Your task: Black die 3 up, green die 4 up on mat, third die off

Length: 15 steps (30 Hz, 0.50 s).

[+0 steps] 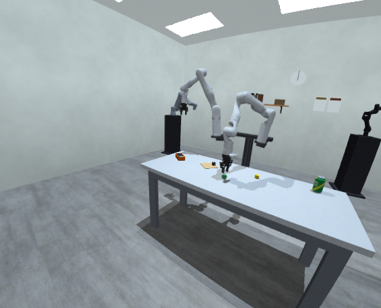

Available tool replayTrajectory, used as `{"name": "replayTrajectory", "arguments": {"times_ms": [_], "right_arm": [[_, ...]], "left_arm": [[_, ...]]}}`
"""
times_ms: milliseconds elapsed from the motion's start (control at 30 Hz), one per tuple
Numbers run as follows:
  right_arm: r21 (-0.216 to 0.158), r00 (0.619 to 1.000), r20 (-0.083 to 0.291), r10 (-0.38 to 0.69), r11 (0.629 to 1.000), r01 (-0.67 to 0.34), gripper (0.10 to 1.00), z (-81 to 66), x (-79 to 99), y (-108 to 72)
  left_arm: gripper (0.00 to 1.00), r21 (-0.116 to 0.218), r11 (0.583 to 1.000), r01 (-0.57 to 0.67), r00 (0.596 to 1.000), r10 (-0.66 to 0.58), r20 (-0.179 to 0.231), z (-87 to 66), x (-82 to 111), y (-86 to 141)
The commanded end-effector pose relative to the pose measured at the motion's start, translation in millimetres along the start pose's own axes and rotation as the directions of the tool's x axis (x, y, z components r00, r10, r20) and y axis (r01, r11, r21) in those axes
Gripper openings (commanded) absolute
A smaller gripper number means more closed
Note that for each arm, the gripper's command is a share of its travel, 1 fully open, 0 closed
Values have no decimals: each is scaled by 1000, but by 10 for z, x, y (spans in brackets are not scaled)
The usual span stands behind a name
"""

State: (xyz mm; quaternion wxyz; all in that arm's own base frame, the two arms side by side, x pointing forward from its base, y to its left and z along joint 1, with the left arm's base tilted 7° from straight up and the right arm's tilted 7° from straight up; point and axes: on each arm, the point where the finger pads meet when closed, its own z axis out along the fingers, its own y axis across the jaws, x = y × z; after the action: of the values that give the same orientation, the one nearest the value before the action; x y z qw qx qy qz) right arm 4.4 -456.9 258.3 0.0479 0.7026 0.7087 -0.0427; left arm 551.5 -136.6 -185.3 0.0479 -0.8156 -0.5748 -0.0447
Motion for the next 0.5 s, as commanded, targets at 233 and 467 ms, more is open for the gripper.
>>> {"name": "replayTrajectory", "arguments": {"times_ms": [233,467], "right_arm": [[0,1000,2,0,1000,0,1000,-7,-4,-1],[0,1000,2,0,1000,0,1000,-7,-4,-1]], "left_arm": [[516,-2,1000,0,1000,0,0,76,-2,10],[516,-2,1000,0,1000,0,0,113,-3,10]]}}
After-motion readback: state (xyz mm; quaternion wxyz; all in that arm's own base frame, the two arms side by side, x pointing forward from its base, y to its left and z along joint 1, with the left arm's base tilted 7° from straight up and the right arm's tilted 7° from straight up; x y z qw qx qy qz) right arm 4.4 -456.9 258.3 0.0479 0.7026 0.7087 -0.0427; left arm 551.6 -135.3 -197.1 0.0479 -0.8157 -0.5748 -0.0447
